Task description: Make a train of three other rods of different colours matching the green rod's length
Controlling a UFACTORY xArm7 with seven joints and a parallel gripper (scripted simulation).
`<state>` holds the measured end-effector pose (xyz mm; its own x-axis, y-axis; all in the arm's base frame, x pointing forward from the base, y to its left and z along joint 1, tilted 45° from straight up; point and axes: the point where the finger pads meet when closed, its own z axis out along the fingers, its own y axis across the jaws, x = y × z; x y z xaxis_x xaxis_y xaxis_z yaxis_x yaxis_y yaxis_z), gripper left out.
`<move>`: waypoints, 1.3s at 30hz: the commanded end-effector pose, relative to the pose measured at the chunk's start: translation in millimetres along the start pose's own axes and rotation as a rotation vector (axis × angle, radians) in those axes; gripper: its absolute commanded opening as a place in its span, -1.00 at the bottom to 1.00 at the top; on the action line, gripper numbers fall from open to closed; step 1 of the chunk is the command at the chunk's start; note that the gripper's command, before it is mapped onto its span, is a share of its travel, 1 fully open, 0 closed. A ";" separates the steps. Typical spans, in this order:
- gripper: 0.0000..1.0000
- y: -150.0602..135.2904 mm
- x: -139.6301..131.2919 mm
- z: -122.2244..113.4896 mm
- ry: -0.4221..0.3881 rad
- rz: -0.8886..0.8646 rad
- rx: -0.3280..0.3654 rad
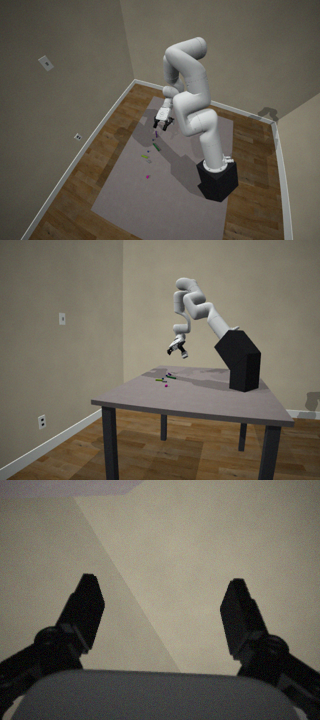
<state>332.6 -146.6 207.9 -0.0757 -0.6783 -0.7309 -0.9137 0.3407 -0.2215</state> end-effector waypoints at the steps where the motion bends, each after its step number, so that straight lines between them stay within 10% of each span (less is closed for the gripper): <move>1: 1.00 0.0 -0.9 0.7 0.007 -0.015 -0.009; 39: 1.00 6.4 -28.3 35.8 0.134 -0.453 -0.299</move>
<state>342.8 -102.7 203.7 0.3023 -0.7965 -0.5236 -0.9430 -0.1697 -0.2863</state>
